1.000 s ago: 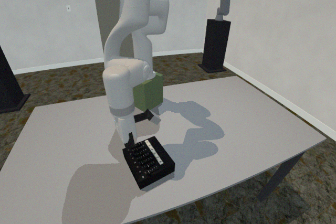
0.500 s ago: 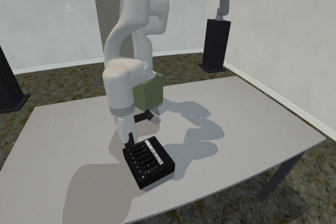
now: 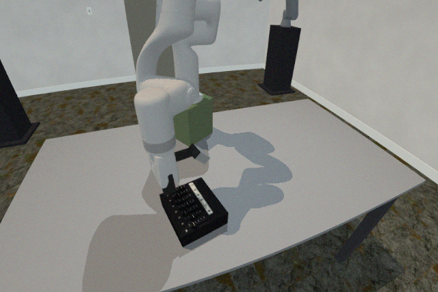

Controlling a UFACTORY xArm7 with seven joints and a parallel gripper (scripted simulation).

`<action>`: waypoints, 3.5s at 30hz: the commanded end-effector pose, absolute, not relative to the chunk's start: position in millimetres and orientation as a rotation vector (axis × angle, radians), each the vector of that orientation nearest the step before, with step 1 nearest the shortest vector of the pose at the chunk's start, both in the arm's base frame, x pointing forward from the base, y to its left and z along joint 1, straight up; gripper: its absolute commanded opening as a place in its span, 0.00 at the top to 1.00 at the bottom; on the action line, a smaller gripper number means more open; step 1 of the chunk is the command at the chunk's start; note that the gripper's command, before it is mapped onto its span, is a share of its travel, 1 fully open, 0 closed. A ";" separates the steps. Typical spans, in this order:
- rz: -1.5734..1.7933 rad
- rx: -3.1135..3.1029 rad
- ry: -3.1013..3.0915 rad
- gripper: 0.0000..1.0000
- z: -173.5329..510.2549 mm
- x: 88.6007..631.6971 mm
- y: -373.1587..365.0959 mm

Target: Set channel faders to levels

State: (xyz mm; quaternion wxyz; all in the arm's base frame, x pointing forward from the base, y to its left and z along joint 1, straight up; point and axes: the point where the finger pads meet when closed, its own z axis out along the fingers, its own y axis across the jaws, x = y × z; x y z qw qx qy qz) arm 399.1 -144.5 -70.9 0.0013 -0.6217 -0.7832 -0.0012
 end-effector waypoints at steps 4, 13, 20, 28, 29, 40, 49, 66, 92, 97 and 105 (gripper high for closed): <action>-0.006 -1.954 -2.462 1.00 -73.3 400.9 -145.3; -0.006 -1.954 -2.462 1.00 -80.2 401.0 -145.5; -0.006 -1.954 -2.462 1.00 -83.7 401.0 -145.6; -0.006 -1.954 -2.462 1.00 -87.8 401.1 -145.8; -0.006 -1.954 -2.462 1.00 -88.2 401.1 -145.8; -0.006 -1.954 -2.462 1.00 -89.6 401.1 -145.8; -0.006 -1.954 -2.462 1.00 -89.6 401.1 -145.8; -0.006 -1.954 -2.462 1.00 -89.6 401.1 -145.8; -0.006 -1.954 -2.462 1.00 -89.6 402.6 -146.4; -0.006 -1.954 -2.462 1.00 -89.6 402.7 -146.4; -0.006 -1.954 -2.462 1.00 -89.6 402.7 -146.4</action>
